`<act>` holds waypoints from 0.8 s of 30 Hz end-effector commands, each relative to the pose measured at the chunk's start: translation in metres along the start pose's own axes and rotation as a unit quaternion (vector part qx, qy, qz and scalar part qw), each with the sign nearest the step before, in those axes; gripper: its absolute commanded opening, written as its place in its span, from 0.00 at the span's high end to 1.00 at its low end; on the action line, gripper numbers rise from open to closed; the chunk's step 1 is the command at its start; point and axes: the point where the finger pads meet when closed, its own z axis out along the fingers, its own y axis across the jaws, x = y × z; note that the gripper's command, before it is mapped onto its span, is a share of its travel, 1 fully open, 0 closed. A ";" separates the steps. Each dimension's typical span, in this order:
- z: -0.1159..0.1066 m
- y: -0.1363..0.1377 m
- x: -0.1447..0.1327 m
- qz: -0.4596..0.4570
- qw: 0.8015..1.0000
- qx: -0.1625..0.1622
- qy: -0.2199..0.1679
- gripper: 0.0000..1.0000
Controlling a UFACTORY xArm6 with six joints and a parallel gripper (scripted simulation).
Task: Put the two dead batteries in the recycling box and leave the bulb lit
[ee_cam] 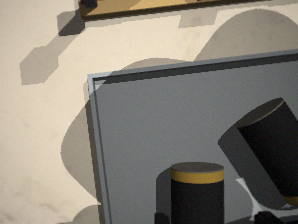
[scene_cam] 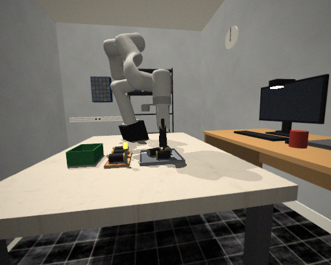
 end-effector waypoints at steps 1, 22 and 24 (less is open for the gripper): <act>0.000 -0.002 -0.001 0.000 1.000 0.002 -0.001 0.49; 0.039 -0.002 -0.001 0.000 1.000 0.002 -0.001 0.49; 0.042 -0.002 -0.001 0.000 1.000 0.002 -0.001 0.49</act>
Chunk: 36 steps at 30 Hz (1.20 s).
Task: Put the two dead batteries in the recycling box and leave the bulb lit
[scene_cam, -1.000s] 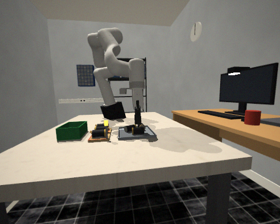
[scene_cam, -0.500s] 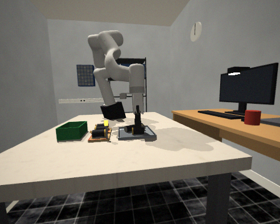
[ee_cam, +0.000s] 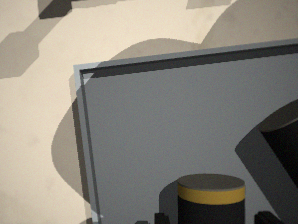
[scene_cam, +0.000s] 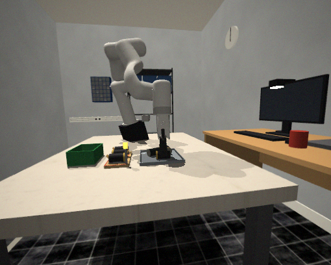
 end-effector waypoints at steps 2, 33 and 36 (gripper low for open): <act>0.004 -0.001 -0.001 0.000 1.000 0.002 -0.001 0.49; 0.004 -0.001 -0.001 0.000 1.000 0.002 -0.001 0.72; 0.004 -0.001 -0.001 0.000 1.000 0.002 -0.001 0.72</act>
